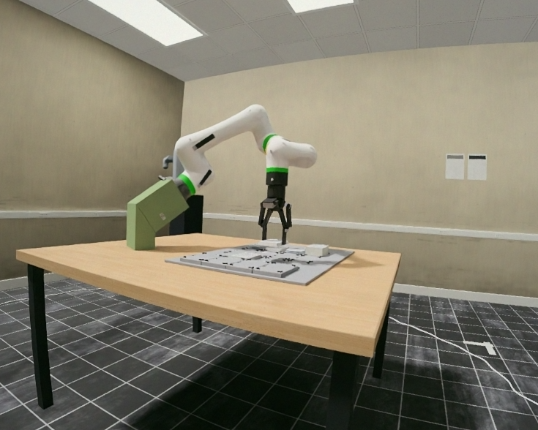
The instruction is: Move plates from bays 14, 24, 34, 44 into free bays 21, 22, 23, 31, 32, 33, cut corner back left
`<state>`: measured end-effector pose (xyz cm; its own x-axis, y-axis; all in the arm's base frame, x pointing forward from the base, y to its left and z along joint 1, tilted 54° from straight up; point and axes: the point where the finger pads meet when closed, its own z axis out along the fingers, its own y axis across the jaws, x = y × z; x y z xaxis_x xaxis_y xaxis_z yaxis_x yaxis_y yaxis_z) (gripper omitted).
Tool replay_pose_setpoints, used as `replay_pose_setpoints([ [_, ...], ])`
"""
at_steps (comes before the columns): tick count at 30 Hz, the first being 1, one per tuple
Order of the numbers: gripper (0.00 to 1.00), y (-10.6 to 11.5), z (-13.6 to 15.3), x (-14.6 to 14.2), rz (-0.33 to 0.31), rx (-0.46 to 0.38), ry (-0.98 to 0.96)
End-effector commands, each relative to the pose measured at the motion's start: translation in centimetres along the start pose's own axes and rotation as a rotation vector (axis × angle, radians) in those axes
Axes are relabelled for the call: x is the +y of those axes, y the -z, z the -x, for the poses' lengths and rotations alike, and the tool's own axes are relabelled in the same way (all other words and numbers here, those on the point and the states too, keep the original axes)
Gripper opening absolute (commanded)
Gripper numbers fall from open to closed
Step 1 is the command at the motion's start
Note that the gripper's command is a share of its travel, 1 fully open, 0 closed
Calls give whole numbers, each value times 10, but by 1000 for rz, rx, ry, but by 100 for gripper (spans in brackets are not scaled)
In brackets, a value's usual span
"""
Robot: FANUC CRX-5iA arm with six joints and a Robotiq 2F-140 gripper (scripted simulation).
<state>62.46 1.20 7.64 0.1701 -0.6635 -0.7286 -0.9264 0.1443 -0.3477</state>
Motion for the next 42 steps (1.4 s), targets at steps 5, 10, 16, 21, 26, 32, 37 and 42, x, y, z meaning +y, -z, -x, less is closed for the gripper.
replay_pose_setpoints([
  [5,10,1,18,-1,-1,2,0],
  [10,10,1,26,-1,-1,2,0],
  [16,10,1,42,-1,-1,2,0],
  [21,10,1,55,-1,-1,2,0],
  [26,10,1,63,-1,-1,1,0],
  [32,10,1,79,-1,-1,2,0],
  [37,10,1,92,-1,-1,1,0],
  [42,10,1,100,-1,-1,1,0],
])
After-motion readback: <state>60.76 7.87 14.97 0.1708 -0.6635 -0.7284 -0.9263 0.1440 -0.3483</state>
